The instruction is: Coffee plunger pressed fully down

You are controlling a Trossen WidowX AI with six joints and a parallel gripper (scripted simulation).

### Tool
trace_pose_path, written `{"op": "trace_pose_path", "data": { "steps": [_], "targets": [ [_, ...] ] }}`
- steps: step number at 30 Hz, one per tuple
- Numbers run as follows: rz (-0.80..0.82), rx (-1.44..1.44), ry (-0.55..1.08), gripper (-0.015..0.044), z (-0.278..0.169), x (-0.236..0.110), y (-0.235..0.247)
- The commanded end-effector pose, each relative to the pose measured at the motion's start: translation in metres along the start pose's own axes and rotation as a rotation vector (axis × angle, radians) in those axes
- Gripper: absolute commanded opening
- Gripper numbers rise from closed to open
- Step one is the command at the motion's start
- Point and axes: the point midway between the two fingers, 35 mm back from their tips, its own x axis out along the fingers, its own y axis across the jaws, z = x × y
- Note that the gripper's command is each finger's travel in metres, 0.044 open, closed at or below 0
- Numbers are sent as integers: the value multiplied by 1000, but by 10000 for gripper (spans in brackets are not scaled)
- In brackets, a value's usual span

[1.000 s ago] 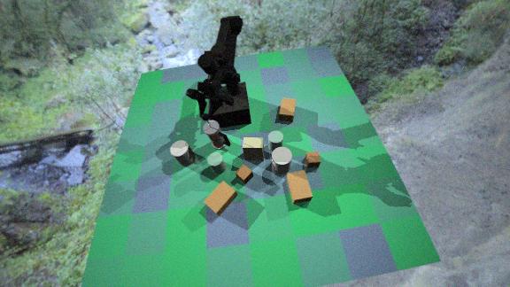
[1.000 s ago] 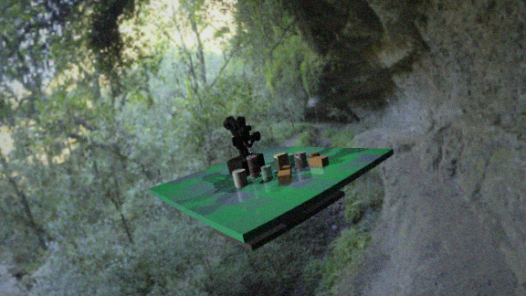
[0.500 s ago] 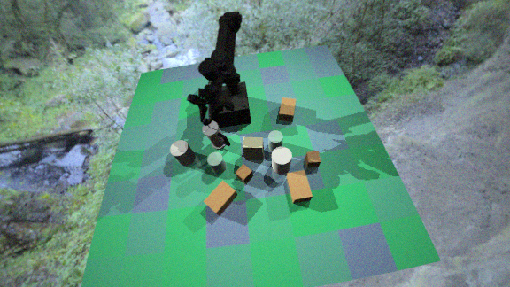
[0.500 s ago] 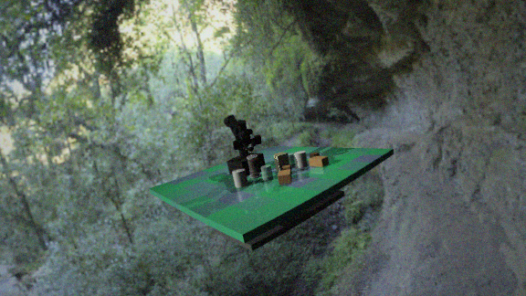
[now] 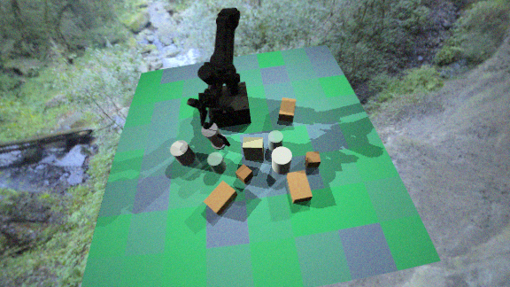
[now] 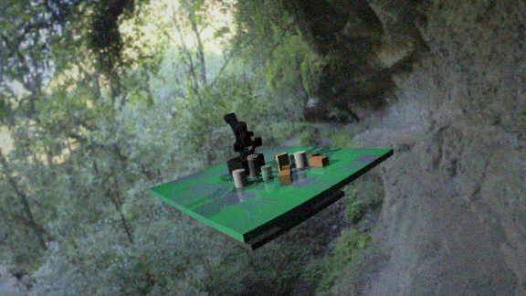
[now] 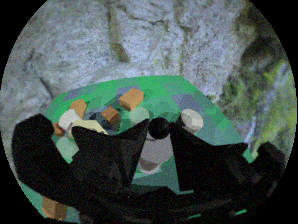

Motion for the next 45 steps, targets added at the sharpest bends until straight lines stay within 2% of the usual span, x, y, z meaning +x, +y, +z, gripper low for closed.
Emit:
{"op": "trace_pose_path", "data": {
  "steps": [1,29,41,45],
  "targets": [
    [0,-9,31,118,-7,4,0],
    [0,-2,11,118,0,5,0],
    [0,-2,11,433,0,5,0],
    [0,-2,12,440,1,5,0]
  ]
}}
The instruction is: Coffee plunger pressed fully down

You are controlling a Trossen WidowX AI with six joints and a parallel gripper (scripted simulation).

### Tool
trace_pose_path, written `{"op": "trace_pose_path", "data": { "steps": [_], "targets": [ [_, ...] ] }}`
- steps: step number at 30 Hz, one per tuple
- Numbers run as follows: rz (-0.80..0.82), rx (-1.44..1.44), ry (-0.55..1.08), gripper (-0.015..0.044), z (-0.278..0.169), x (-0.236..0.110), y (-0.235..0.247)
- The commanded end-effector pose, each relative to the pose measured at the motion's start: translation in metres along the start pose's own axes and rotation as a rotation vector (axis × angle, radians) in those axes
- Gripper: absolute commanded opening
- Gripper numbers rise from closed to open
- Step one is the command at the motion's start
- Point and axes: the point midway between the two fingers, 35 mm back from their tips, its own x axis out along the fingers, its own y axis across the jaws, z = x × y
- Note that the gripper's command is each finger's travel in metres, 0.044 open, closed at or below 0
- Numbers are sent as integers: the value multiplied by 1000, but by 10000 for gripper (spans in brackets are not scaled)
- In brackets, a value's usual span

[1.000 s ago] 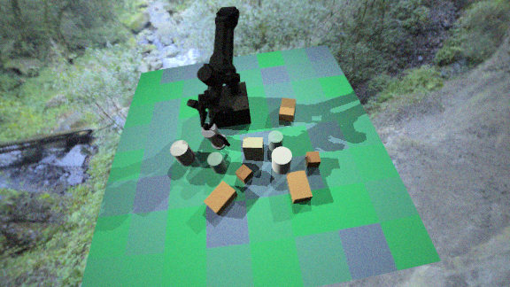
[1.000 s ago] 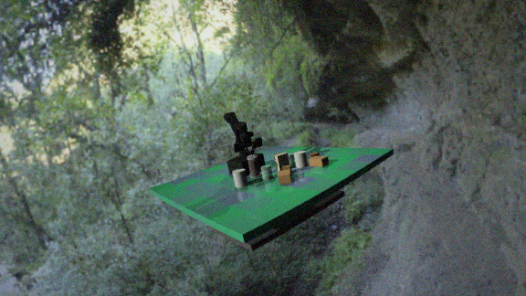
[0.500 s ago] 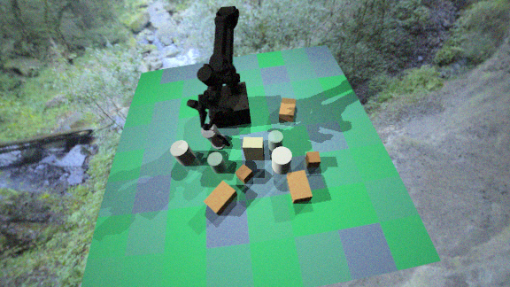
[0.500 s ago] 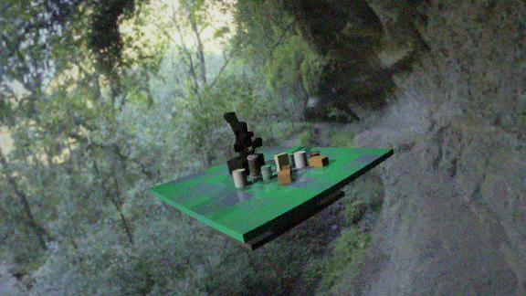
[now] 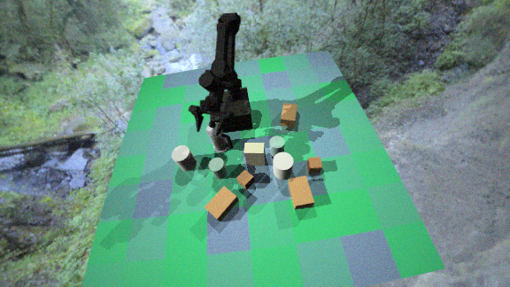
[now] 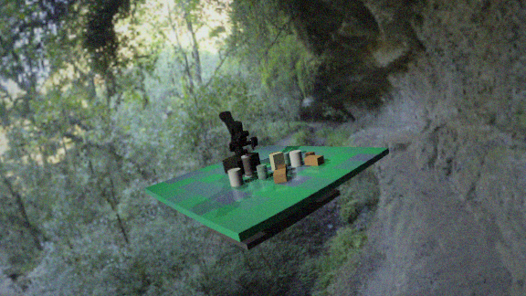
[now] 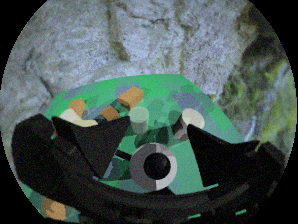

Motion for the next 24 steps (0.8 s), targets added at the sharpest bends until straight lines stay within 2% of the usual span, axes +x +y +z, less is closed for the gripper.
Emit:
{"op": "trace_pose_path", "data": {
  "steps": [1,5,11,24],
  "targets": [
    [0,0,2,440,3,-3,0],
    [-2,-1,8,440,22,-20,2],
    [-5,-3,23,440,45,-74,0],
    [-5,-4,24,440,45,-77,0]
  ]
}}
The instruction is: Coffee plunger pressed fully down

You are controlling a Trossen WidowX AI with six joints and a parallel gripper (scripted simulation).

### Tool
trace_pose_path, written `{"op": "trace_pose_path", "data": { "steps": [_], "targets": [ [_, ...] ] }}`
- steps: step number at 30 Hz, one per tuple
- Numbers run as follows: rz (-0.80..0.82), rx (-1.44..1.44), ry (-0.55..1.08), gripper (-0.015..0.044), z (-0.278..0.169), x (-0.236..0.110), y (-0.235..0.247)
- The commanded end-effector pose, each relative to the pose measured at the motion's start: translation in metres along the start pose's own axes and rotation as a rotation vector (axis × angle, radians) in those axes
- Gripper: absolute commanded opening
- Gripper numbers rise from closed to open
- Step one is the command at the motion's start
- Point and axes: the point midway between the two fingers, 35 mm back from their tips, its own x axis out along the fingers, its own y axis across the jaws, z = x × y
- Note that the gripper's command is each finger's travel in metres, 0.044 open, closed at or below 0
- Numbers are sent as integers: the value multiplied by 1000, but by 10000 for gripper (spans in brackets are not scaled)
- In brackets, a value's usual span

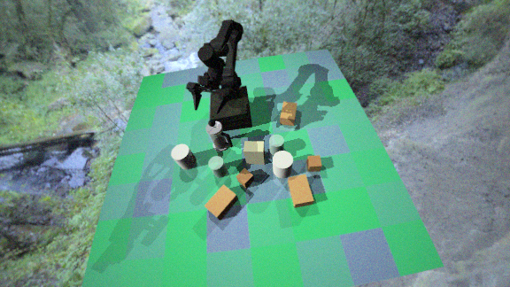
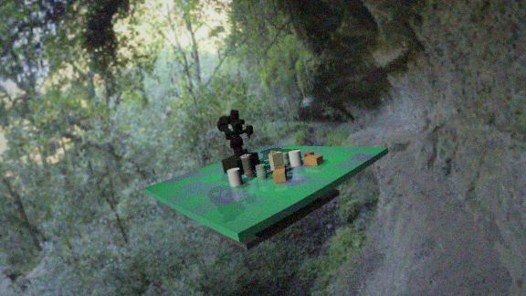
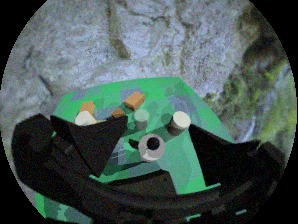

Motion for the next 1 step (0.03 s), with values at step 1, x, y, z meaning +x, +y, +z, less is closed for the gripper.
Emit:
{"op": "trace_pose_path", "data": {
  "steps": [1],
  "targets": [
    [-4,4,-5,440,1,-3,-1]
  ]
}}
